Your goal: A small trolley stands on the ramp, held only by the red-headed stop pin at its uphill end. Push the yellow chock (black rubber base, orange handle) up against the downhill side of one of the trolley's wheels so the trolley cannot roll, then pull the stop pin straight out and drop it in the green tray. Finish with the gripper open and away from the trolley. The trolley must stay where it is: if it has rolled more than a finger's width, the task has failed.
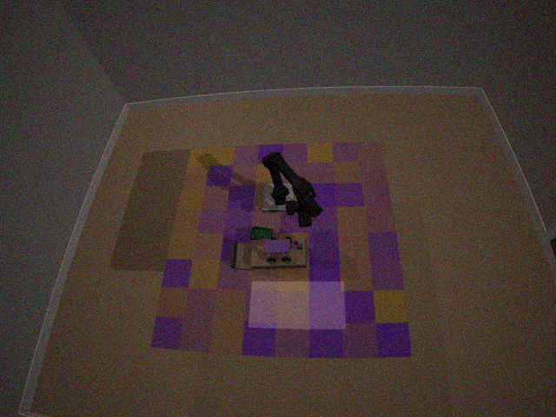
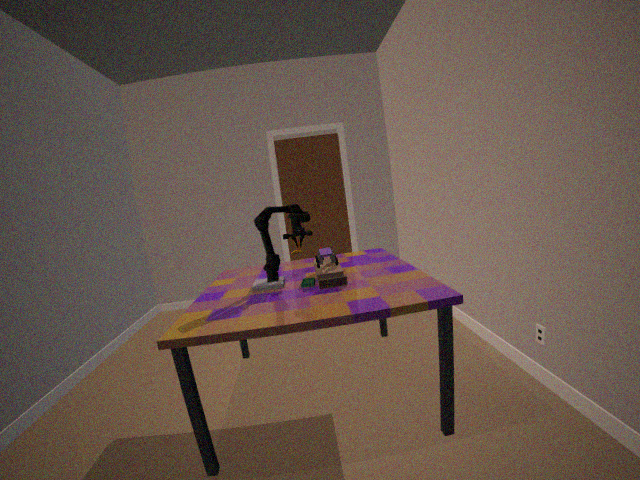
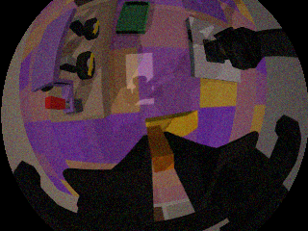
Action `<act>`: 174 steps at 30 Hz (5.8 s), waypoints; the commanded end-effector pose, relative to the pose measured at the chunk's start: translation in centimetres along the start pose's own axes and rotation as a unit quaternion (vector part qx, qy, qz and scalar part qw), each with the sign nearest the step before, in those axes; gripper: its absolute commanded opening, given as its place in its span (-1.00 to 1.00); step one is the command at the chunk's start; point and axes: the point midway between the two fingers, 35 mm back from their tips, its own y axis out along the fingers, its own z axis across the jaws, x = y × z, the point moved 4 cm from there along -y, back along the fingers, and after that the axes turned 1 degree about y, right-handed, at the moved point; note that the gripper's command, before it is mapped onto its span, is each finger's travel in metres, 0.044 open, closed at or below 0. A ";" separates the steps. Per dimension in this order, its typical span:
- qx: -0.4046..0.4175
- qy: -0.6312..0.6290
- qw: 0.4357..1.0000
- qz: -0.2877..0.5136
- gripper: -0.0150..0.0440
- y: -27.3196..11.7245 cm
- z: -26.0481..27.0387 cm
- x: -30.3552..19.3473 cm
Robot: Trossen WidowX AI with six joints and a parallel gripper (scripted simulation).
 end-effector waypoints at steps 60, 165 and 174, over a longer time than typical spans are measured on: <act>0.001 0.043 0.999 -0.009 -0.49 1.0 3.4 18.3; -0.032 0.736 0.676 0.035 -0.49 5.8 7.8 28.8; -0.032 0.736 0.676 0.036 -0.49 7.8 7.8 28.6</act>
